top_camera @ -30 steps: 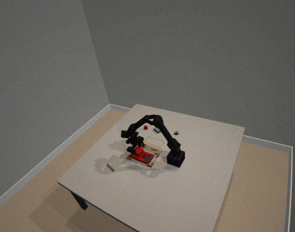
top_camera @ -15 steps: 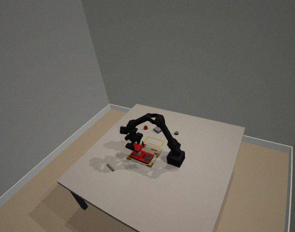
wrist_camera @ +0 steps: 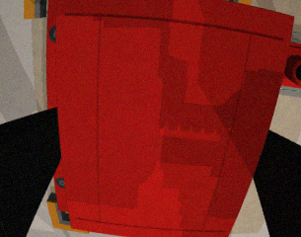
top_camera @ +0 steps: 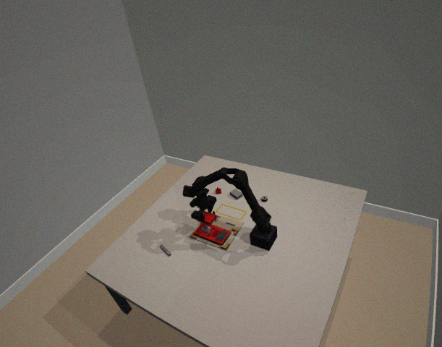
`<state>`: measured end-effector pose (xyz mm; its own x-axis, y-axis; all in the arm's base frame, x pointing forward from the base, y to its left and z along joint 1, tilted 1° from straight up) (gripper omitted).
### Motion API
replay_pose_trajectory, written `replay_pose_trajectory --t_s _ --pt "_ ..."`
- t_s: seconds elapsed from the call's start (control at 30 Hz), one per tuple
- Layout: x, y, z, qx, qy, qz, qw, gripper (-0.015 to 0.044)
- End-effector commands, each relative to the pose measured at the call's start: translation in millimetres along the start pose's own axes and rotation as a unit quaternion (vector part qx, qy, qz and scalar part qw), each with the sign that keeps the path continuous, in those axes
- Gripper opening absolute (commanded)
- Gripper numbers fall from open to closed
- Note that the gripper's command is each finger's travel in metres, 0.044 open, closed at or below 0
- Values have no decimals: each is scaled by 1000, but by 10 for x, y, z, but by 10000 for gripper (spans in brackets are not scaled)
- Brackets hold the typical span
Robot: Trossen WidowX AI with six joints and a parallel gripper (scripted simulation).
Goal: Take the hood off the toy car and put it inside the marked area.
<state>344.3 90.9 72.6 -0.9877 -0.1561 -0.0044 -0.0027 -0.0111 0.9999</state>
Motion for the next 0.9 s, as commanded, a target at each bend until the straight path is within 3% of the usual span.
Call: replay_pose_trajectory --t_s 0.0,0.87 --pt "13 2 -163 -2 0 0 1000 0" --pt "183 57 -1033 5 -15 -8 1000 0"
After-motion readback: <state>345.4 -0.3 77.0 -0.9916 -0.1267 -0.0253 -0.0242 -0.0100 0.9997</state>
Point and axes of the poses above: the point midway between the two fingers, 35 mm back from their tips, its own y axis back along the fingers, its own z axis across the jaws, x = y × z, the point moved 2 cm from there along y, back along the fingers, and after that the axes turned 3 degrees about y, right-handed, at the moved point
